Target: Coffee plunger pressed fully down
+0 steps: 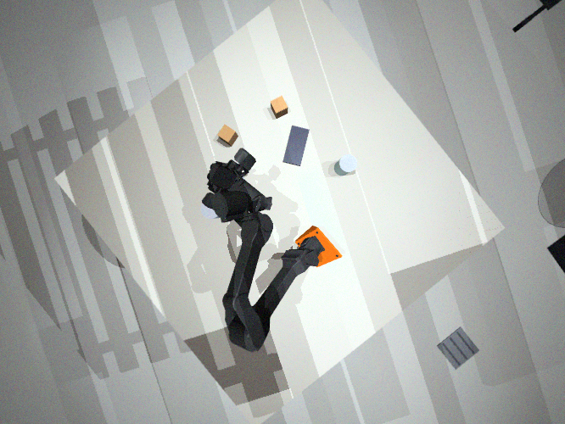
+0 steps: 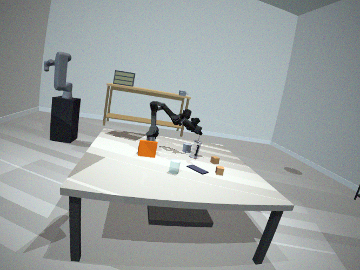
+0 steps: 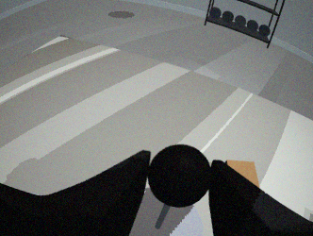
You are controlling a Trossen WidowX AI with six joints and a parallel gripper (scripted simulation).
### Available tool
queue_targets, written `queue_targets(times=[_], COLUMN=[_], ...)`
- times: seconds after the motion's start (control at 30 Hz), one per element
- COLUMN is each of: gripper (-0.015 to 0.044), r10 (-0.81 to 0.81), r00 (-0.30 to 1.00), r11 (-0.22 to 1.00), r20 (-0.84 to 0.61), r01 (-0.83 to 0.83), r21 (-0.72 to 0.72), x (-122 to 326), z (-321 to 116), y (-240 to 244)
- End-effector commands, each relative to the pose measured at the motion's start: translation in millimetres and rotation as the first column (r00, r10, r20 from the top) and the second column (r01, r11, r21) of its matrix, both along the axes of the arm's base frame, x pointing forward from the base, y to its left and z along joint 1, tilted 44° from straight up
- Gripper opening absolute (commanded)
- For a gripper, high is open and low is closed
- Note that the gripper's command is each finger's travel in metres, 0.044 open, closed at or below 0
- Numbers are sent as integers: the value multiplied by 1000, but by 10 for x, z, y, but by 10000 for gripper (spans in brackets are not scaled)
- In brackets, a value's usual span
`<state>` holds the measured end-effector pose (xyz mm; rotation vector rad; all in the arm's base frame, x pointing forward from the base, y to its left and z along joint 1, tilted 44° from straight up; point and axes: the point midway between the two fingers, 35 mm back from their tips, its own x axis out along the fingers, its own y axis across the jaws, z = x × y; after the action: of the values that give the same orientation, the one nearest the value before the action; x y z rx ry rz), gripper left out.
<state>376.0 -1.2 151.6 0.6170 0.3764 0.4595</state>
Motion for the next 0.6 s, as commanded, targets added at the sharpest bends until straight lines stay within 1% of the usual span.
queue_targets(times=[0.0,0.57], gripper=[118,118], r10=[48,48], r00=[996,997], r11=[998,998], r20=[-70,-68], r01=[-46,-46], r21=[33,34], x=[-69,22], z=[-264,-278], y=[220,263])
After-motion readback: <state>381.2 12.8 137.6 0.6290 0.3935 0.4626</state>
